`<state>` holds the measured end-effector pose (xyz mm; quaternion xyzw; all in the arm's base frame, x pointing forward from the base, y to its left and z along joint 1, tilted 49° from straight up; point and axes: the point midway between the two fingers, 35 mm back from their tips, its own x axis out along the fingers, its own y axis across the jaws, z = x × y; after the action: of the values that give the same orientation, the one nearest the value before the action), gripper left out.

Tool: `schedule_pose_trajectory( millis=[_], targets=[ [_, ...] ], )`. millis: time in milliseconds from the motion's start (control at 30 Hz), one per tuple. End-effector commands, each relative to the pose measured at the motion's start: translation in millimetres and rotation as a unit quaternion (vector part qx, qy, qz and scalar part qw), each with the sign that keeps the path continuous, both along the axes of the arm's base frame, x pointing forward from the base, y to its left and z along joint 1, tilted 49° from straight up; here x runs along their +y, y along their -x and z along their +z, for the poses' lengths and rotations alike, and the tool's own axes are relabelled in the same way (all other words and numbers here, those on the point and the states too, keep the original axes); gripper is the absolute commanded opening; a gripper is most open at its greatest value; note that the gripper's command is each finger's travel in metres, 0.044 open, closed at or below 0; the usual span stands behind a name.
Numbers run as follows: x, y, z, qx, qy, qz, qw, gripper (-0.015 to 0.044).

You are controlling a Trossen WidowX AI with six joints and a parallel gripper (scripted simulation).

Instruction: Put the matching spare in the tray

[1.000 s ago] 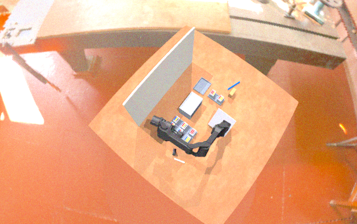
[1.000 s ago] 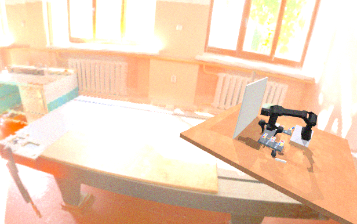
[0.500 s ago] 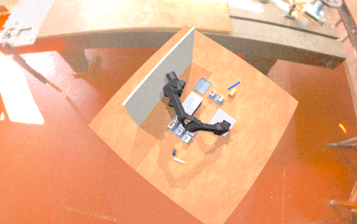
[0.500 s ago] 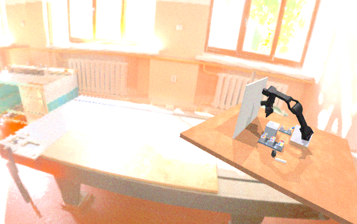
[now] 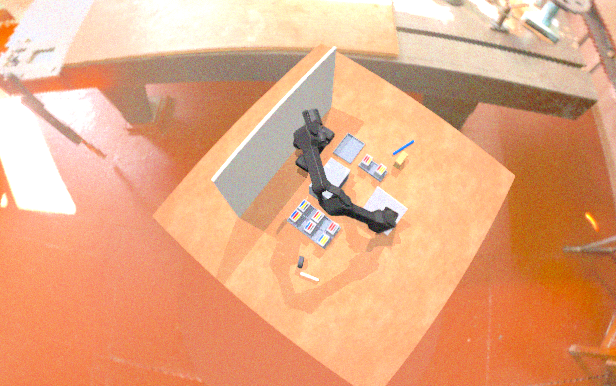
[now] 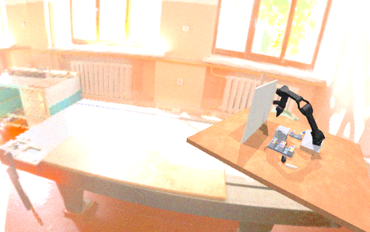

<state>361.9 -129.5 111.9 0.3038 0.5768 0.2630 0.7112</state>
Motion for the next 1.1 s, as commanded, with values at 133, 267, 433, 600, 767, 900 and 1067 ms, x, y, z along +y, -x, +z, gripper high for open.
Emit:
schedule_pose_trajectory(
  millis=[133, 267, 433, 600, 767, 900, 1067],
  targets=[
    [0.0, -0.1, 0.5, 0.002, -0.003, -0.003, 1.000, 0.0440],
    [-13.2, 9.4, -20.5, 0.061, -0.013, -0.052, 0.997, 0.0440],
    [-49.0, 53.3, -90.7, 0.261, -0.048, -0.219, 0.939, 0.0440],
    [-66.0, 109.5, -153.8, 0.441, -0.084, -0.367, 0.815, 0.0440],
    [-65.9, 150.7, -190.6, 0.546, -0.105, -0.449, 0.699, 0.0440],
    [-65.9, 150.7, -190.6, 0.546, -0.105, -0.449, 0.699, 0.0440],
    [-46.1, 150.8, -207.4, 0.546, -0.106, -0.449, 0.699, 0.0309]
  ],
)
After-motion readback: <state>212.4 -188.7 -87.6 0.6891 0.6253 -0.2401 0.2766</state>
